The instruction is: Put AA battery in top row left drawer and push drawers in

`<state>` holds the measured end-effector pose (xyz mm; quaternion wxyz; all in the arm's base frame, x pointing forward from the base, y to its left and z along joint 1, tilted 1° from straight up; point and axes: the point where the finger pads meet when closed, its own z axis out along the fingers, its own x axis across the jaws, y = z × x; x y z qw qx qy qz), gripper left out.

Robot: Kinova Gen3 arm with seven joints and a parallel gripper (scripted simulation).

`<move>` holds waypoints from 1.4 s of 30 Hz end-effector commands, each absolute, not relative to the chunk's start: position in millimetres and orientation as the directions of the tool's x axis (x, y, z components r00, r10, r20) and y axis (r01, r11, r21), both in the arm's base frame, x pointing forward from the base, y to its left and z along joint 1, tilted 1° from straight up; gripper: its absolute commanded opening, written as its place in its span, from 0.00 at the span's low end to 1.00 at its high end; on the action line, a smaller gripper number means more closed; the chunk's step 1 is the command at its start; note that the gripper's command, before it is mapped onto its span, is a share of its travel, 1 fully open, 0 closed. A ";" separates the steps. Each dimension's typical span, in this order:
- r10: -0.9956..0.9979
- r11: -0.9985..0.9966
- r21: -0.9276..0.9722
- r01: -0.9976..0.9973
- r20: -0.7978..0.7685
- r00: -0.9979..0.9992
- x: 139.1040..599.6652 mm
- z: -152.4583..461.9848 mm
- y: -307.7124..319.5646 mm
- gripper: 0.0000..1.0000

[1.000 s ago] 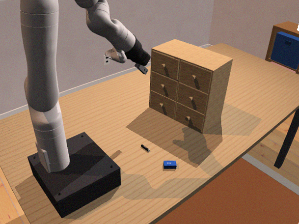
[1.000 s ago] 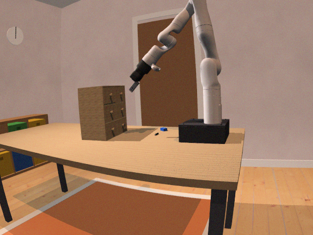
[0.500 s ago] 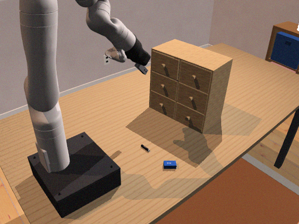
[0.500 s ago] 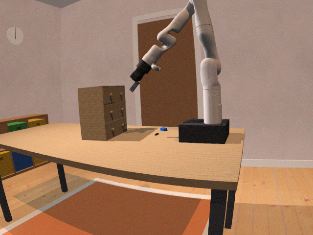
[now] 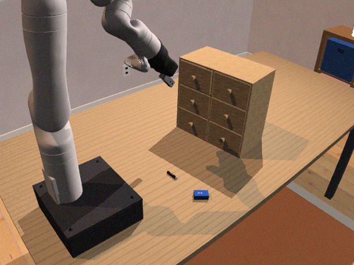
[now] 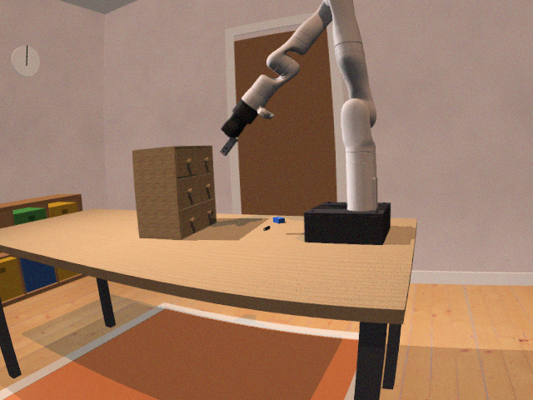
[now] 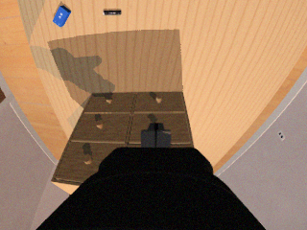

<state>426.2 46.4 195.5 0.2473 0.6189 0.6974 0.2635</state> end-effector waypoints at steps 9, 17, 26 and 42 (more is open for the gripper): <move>0.993 0.099 0.669 0.736 -0.022 -0.114 427.3 200.9 48.1 0.00; 0.993 0.100 0.663 0.742 -0.025 -0.112 426.4 201.4 46.6 0.00; 0.994 0.101 0.656 0.748 -0.026 -0.110 425.5 202.0 45.9 0.00; 0.993 0.102 0.643 0.759 -0.025 -0.112 423.5 203.7 46.5 0.00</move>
